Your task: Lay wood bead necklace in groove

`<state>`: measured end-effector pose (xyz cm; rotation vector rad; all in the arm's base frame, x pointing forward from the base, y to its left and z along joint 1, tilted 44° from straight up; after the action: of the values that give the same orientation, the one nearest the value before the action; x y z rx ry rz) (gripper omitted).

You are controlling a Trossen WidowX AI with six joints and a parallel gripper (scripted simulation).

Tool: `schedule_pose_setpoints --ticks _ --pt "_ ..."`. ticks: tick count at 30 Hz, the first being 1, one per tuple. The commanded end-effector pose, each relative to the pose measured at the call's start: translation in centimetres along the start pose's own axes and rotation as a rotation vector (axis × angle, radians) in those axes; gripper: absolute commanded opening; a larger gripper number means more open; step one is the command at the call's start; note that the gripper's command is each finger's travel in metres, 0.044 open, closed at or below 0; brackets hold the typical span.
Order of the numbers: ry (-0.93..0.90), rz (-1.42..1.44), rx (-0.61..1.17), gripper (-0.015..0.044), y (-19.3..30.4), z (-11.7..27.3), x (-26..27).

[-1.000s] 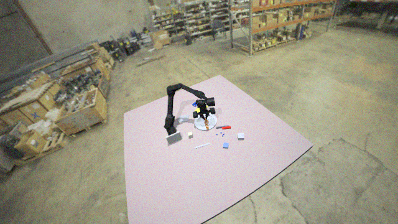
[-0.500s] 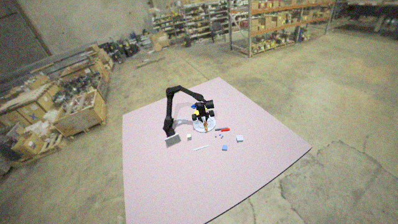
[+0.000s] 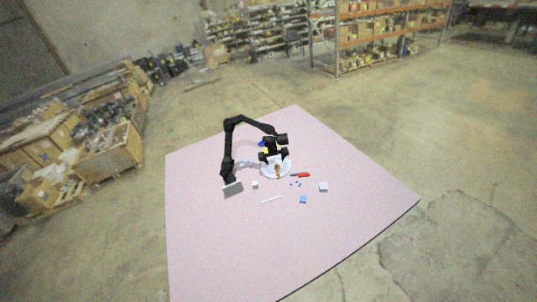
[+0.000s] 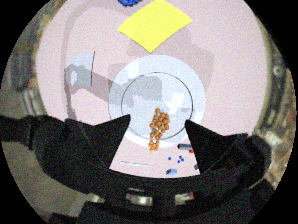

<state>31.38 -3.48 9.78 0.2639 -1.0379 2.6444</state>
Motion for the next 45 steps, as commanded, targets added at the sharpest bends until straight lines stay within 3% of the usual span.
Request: schedule_pose_setpoints --ticks 1,24,36,45 --pt "-0.002 0.001 0.002 0.0440 0.0 0.0 0.0" --pt "-0.003 0.004 0.006 0.0440 -0.1 0.7 0.0" --pt "0.004 -0.528 0.013 0.0125 8.3 1.6 -1.3" --pt "0.003 -0.651 0.011 0.0120 10.3 1.4 -1.3"
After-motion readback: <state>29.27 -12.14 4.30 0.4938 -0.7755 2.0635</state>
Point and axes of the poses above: the point midway between the two fingers, 35 mm back from their tips, its own z axis back along the fingers, its own x axis across the jaws, y = z × x, the point moved 9 cm from there along z, back along the fingers, and after that the axes turned 8 degrees about -z, right-handed, at the moved point
